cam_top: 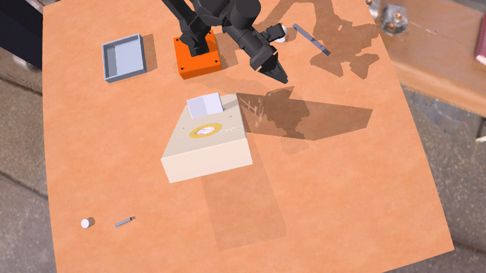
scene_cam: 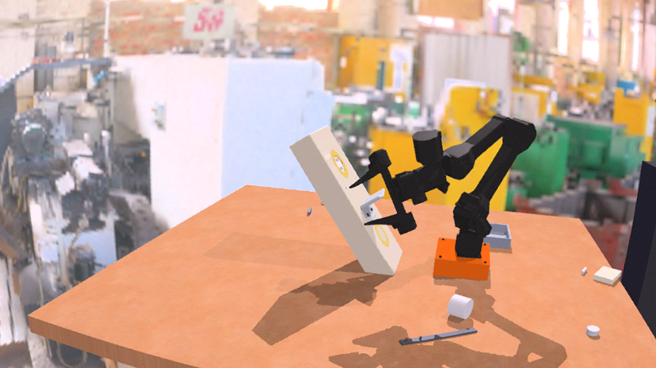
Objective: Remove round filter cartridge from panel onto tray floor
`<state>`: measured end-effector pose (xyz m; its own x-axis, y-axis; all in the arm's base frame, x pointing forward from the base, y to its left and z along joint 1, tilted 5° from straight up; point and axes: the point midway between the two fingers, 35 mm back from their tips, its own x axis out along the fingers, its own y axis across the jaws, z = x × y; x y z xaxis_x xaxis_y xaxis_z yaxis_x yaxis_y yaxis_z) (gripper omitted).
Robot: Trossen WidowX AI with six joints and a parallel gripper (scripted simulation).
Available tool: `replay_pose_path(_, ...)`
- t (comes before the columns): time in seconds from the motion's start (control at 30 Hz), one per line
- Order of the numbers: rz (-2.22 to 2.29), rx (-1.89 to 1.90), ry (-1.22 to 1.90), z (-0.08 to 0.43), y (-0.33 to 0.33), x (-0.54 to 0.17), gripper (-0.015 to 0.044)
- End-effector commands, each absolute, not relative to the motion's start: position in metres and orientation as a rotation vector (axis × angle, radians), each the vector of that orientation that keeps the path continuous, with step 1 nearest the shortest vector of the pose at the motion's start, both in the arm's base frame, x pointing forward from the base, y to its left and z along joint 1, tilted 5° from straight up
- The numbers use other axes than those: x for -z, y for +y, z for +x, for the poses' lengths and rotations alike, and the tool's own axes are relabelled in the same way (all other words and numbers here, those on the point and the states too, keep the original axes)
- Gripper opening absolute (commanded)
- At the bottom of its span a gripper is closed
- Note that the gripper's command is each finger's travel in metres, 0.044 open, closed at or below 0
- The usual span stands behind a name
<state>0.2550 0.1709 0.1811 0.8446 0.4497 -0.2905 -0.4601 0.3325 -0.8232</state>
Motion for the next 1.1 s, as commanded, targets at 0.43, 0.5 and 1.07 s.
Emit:
replay_pose_path(0.43, 0.187, -0.147, 0.478, 0.297, 0.068, -0.208, 0.0088)
replay_pose_path(0.5, 0.401, -0.053, 0.509, 0.298, 0.051, -0.214, 0.0088)
replay_pose_path(1.07, 1.609, 0.522, 0.437, 0.28, -0.037, -0.244, 0.0088)
